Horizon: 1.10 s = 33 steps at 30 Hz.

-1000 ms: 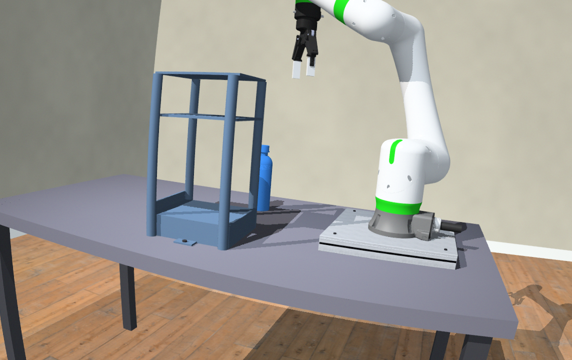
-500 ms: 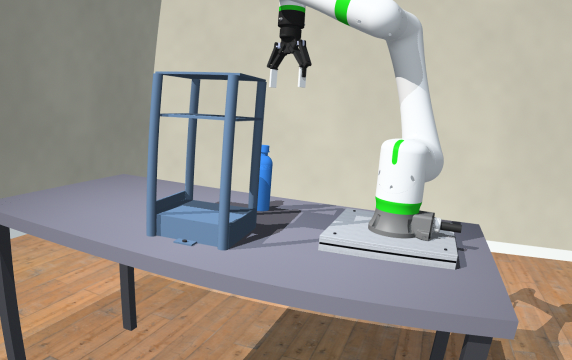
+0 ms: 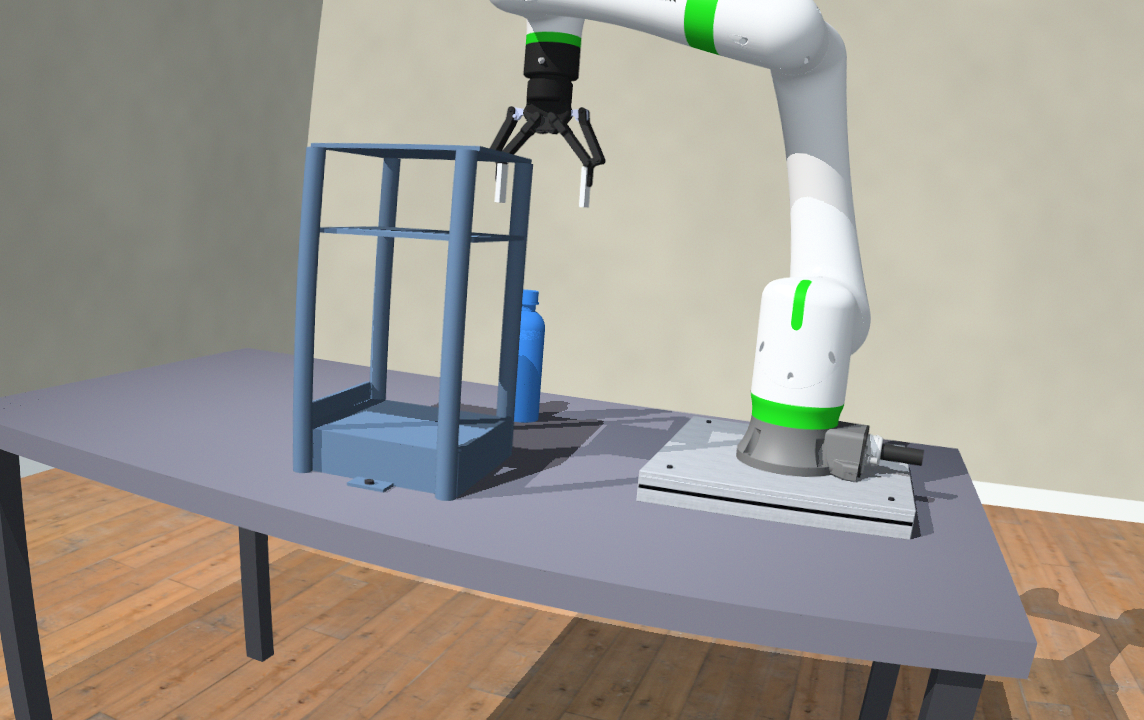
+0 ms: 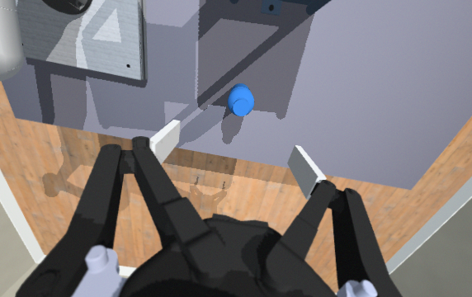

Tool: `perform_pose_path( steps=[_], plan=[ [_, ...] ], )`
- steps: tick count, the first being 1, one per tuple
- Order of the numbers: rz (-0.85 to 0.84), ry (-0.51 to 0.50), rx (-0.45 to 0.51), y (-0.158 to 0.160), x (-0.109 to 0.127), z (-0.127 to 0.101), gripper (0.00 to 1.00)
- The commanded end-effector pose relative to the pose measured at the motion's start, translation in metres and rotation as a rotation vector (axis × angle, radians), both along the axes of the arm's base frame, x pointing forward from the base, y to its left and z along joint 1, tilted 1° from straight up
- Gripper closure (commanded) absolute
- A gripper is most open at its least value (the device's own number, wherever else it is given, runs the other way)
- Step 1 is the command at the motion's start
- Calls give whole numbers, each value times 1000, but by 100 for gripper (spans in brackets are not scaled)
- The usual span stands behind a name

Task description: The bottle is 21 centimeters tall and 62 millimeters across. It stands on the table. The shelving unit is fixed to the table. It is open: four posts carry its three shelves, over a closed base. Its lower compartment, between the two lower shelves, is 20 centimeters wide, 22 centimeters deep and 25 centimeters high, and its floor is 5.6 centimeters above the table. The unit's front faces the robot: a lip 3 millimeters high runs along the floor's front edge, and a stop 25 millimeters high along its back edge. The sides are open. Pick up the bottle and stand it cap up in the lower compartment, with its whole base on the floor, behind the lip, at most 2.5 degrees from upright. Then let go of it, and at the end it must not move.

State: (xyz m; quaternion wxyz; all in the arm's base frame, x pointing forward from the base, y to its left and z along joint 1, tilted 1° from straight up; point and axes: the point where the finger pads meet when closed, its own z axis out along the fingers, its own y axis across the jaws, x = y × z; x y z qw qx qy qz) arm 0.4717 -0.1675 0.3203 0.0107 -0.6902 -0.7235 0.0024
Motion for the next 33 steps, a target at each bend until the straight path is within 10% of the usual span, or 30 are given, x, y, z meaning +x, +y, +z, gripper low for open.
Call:
perform_pose_path(
  steps=[1, 16, 17, 33],
  plan=[
    [99, -12, -5, 15, 3, -11, 0],
    [101, -12, -5, 15, 3, -11, 0],
    [101, -12, -5, 15, 3, -11, 50],
    [101, -12, -5, 16, 3, -15, 50]
  ],
)
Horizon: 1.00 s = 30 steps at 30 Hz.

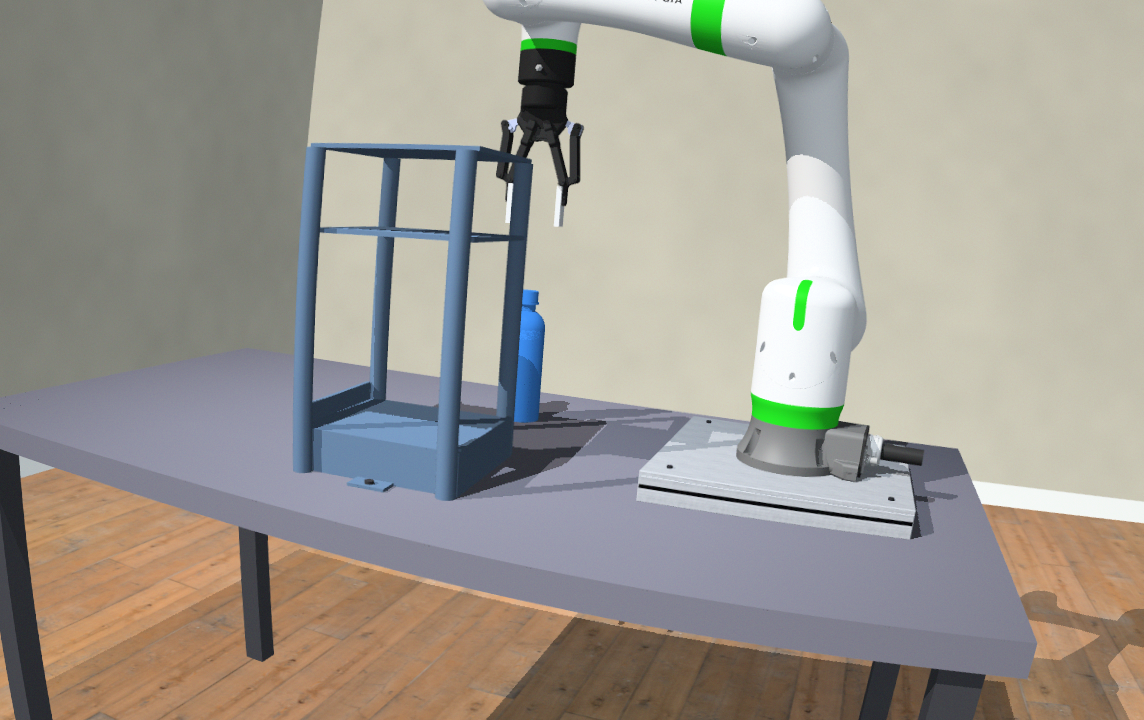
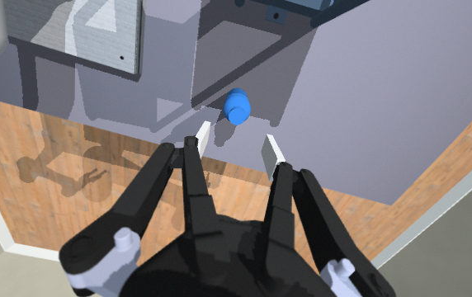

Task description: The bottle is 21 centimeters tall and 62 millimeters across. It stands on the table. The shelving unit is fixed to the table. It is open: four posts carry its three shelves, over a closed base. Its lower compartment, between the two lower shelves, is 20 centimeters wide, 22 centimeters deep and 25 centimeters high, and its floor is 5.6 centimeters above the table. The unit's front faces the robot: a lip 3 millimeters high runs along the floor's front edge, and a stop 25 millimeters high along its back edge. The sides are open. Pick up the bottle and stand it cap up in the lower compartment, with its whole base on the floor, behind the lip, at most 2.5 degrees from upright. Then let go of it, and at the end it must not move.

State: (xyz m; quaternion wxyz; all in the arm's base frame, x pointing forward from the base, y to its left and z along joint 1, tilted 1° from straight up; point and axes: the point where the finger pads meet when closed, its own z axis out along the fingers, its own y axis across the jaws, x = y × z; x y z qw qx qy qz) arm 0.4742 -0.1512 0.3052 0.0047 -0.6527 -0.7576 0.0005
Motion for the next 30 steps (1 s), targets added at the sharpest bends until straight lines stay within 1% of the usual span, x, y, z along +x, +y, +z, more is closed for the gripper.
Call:
perform_pose_path(
  steps=[1, 19, 21, 26, 30],
  plan=[
    [0, 0, 0, 0, 0, -1, 50],
    [-5, 4, 0, 1, 0, -5, 50],
    [-30, 30, -1, 1, 0, -5, 50],
    [-167, 168, -19, 1, 0, -5, 50],
    [-237, 237, -36, 1, 0, -5, 50]
  ],
)
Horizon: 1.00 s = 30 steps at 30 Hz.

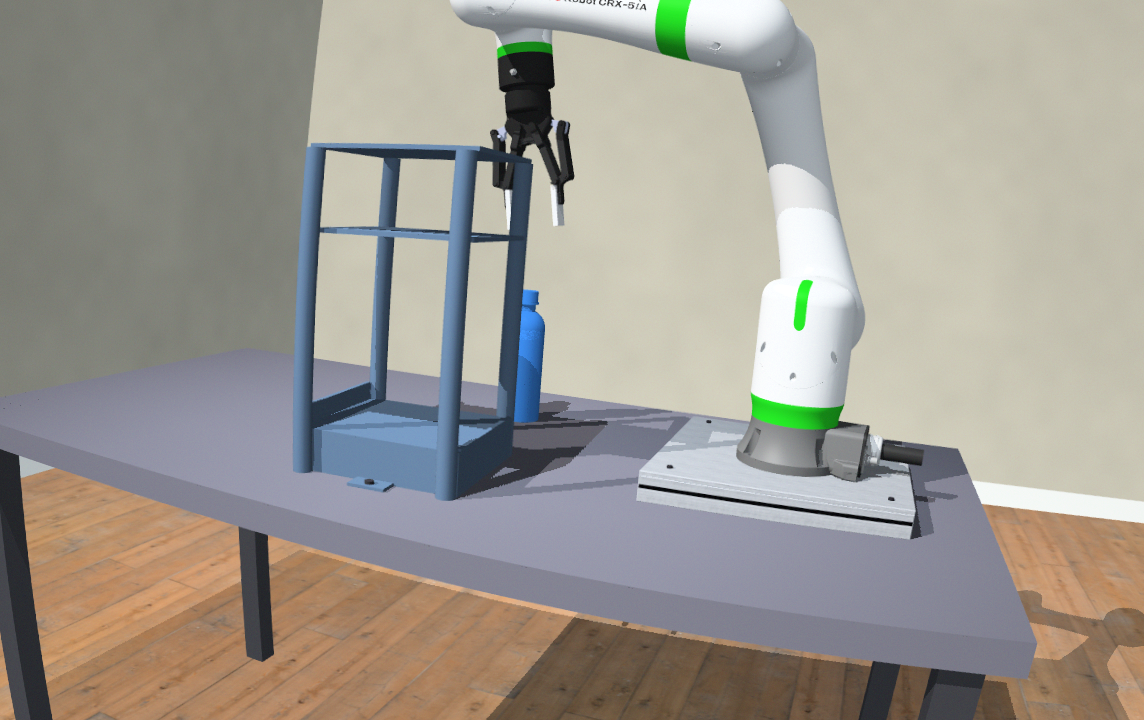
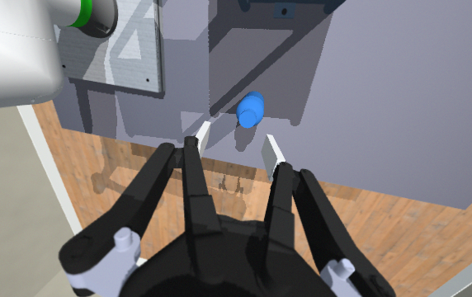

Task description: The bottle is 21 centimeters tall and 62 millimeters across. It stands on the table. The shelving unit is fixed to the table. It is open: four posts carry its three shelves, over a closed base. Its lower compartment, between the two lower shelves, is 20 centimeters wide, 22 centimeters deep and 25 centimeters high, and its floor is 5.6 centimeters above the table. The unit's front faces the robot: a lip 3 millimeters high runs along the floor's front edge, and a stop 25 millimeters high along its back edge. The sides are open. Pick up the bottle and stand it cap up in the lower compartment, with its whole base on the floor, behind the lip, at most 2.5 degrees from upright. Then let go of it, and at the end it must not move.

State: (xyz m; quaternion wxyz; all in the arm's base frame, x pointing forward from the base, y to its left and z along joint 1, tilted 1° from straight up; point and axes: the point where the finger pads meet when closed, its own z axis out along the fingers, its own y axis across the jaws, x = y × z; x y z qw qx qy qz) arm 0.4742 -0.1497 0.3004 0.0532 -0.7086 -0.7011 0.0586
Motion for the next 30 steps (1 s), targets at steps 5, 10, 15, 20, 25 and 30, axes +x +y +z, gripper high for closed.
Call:
perform_pose_path(
  steps=[5, 10, 15, 20, 25, 30],
  plan=[
    [-88, 95, -12, 0, 0, 0, 50],
    [-159, 163, -17, 0, 0, 0, 50],
    [-288, 292, -38, 0, 0, 0, 50],
    [-332, 339, -49, 0, 0, 0, 50],
    [-353, 357, -50, 1, 0, 0, 50],
    [-486, 483, -62, 2, 1, 0, 50]
  ],
)
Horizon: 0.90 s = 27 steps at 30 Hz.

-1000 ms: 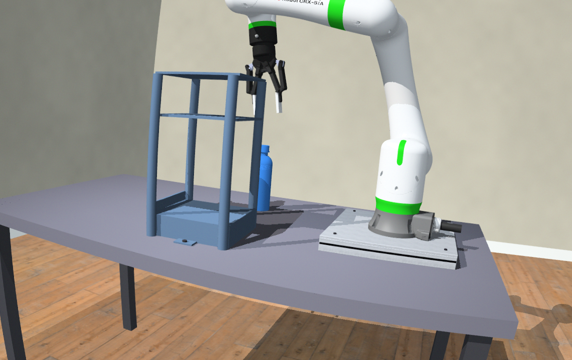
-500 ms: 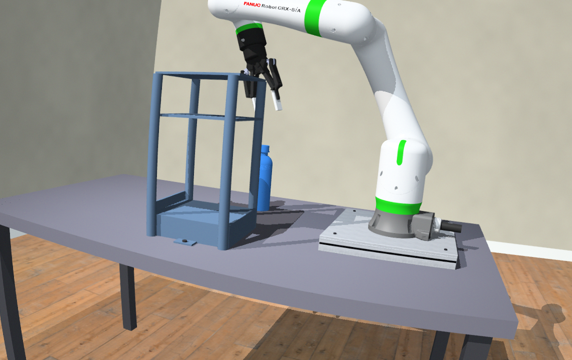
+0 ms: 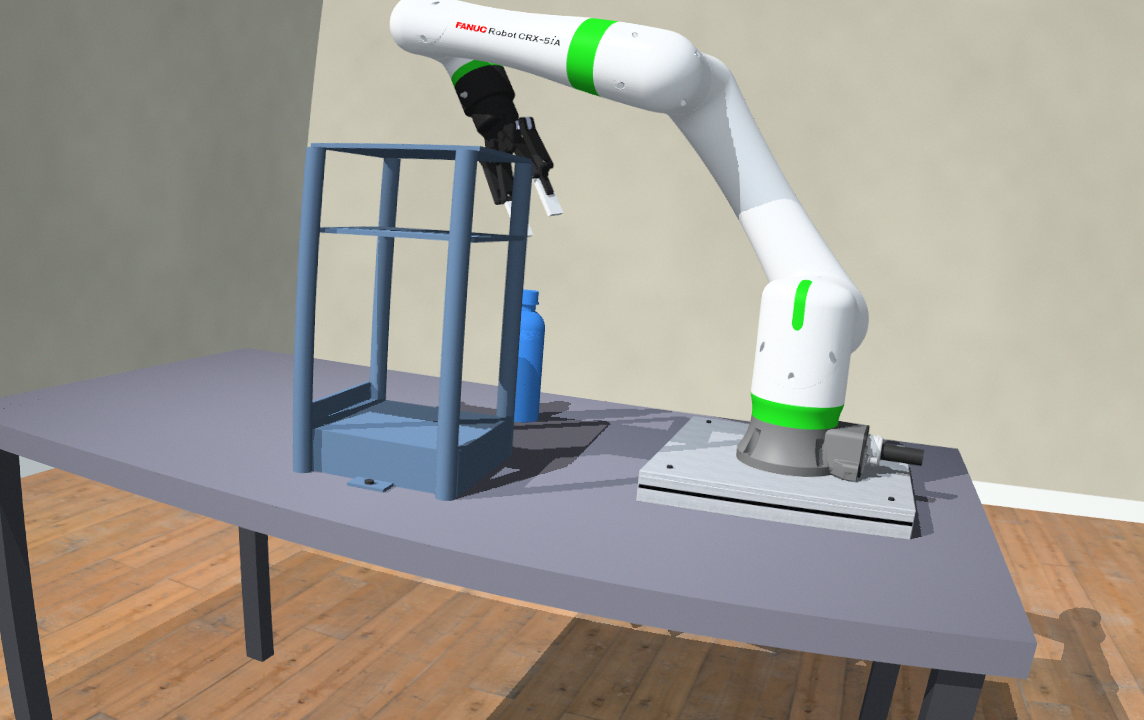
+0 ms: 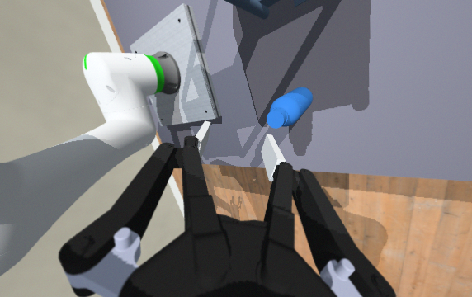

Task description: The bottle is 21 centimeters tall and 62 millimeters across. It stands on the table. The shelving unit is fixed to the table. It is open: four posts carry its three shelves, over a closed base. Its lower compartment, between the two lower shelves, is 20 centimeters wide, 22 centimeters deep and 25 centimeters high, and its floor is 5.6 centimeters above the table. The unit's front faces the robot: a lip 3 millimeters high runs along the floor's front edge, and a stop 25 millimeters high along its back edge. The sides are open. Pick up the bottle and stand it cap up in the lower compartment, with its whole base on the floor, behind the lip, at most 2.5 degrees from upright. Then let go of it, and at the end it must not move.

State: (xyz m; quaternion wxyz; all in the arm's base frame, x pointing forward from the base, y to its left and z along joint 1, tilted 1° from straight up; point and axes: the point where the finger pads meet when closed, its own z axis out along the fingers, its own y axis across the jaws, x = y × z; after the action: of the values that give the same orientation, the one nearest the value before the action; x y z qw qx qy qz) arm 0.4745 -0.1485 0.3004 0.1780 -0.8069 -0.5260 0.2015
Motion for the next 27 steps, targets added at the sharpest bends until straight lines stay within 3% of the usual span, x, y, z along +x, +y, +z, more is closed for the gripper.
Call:
perform_pose_path(
  steps=[1, 5, 15, 27],
  plan=[
    [-119, 116, -12, 1, 0, 0, 50],
    [-181, 187, -28, -1, 0, 0, 50],
    [-220, 218, -27, 2, 0, 0, 50],
    [-412, 408, -51, 3, 0, 1, 50]
  ],
)
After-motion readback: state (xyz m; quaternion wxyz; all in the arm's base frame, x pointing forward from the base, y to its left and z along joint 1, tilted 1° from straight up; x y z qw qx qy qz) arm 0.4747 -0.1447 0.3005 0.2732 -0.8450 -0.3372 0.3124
